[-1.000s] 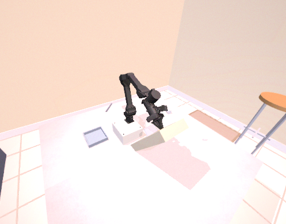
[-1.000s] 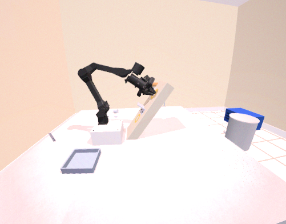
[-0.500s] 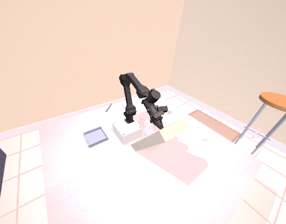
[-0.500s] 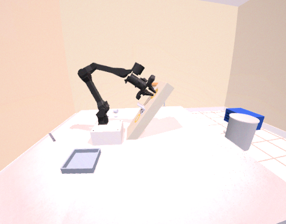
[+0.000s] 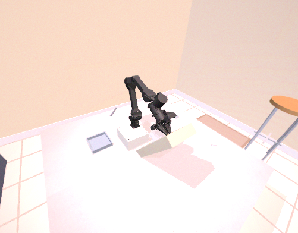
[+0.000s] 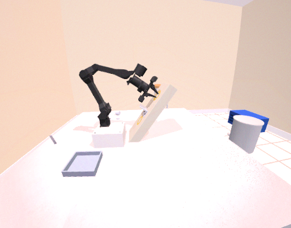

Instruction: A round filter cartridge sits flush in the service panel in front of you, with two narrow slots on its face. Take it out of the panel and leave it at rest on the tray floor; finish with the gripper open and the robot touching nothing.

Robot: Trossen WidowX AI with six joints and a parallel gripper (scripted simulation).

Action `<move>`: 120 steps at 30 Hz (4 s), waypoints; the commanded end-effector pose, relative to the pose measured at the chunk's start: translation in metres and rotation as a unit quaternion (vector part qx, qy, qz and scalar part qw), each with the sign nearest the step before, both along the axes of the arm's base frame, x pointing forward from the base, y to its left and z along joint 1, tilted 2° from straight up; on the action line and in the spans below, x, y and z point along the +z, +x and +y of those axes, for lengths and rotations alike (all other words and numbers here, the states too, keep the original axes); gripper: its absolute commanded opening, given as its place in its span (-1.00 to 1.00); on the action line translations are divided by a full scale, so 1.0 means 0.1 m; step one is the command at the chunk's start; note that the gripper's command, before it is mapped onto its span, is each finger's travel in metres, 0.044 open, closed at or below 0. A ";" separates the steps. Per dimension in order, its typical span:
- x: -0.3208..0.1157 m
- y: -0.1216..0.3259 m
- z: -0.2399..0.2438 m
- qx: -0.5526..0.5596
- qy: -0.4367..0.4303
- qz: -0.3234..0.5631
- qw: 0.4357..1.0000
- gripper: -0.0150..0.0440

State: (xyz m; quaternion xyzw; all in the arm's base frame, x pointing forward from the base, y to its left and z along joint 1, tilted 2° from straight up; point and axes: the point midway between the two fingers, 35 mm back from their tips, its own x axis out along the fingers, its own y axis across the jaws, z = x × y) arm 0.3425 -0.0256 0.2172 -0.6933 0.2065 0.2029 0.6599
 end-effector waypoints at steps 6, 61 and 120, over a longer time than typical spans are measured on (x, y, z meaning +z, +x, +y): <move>-0.02 0.05 -0.01 0.082 -0.127 0.001 0.988 -0.49; -0.18 -0.90 0.04 0.093 -0.143 0.006 0.985 -0.49; 0.16 -0.89 0.08 -0.397 0.431 0.132 0.800 0.54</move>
